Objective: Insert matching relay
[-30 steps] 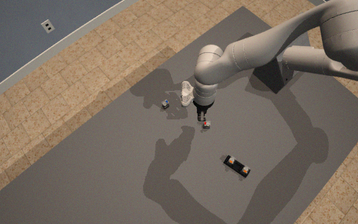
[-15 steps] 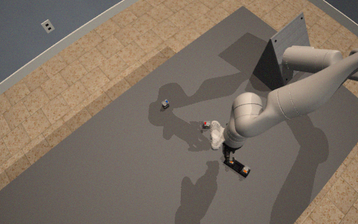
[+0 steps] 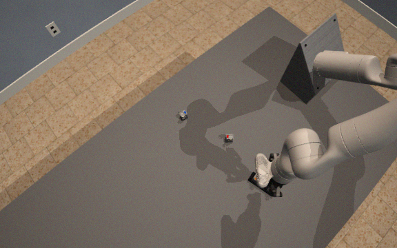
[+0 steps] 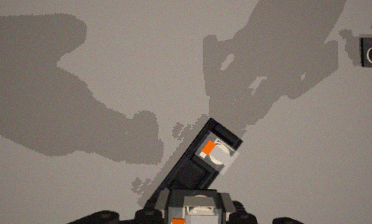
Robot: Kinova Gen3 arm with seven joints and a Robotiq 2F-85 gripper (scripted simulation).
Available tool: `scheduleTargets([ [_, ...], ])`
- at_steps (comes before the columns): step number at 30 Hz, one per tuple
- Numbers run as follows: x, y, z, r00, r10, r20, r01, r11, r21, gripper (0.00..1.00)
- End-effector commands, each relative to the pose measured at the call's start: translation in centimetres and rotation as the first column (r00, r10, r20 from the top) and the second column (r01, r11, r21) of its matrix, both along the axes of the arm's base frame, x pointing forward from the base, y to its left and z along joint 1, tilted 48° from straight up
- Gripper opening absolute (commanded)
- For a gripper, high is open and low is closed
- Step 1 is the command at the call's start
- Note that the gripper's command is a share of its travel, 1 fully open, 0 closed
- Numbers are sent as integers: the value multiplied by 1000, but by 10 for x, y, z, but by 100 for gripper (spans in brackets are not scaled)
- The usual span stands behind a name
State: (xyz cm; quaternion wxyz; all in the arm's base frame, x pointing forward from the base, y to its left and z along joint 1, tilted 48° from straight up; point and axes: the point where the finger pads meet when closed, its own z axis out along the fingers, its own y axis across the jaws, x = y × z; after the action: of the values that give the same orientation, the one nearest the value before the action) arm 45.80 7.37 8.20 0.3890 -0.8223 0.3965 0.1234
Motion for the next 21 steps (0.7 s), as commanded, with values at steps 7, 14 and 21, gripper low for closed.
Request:
scheduleTargets([
  [7, 1, -1, 1, 1000, -7, -4, 7, 1000, -1, 0],
  [14, 1, -1, 1, 993, -82, -86, 83, 997, 7, 0],
  [21, 1, -1, 1, 915, -267, -303, 280, 960, -1, 0],
])
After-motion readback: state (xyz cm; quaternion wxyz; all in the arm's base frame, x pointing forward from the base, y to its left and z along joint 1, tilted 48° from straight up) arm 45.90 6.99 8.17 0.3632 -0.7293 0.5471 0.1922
